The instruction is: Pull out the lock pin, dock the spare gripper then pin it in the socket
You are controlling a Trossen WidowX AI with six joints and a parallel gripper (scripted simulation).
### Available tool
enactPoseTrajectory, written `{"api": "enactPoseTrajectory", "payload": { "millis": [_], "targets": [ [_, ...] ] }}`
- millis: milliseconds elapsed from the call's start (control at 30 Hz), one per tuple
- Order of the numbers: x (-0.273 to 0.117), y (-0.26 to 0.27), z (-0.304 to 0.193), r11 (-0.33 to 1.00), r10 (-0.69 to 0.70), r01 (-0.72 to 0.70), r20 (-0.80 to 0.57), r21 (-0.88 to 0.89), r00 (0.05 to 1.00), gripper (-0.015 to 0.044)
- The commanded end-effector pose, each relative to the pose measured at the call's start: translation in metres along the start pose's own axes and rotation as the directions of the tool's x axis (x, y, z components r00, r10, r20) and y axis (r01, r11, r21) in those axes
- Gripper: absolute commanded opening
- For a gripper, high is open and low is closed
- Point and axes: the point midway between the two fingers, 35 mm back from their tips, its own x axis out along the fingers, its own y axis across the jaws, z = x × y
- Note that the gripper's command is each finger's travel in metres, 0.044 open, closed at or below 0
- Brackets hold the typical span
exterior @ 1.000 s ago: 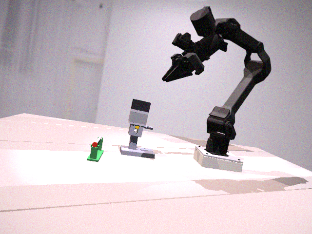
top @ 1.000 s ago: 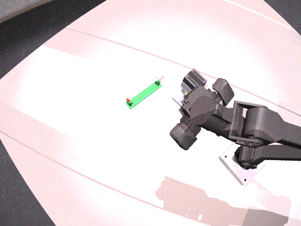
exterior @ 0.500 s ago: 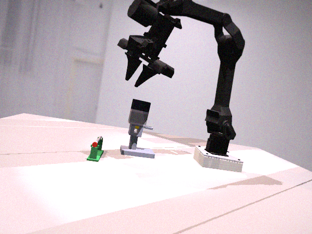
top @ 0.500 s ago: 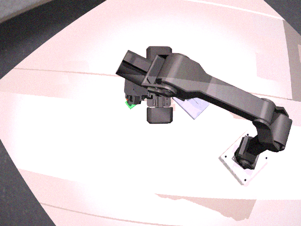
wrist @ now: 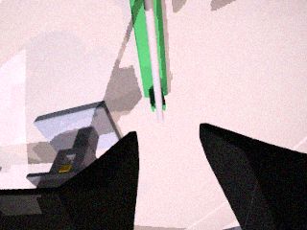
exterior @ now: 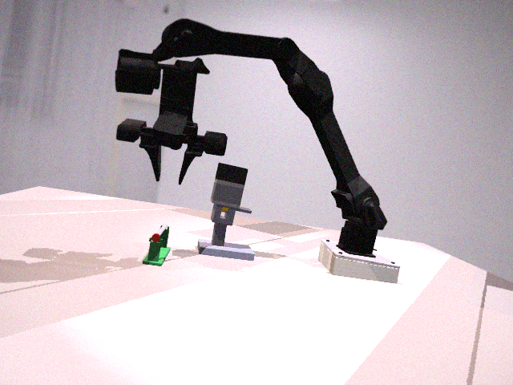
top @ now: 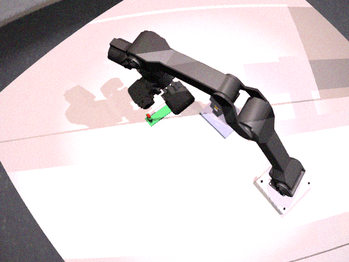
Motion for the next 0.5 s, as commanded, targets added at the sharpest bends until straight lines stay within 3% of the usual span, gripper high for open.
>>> {"api": "enactPoseTrajectory", "payload": {
  "millis": [0, 467],
  "targets": [
    [-0.006, -0.004, 0.004, 1.000, -0.008, 0.009, 0.010, -0.027, 1.000, 0.0180],
    [0.043, -0.004, 0.017, 1.000, -0.008, 0.009, 0.011, -0.027, 1.000, 0.0180]
  ]
}}
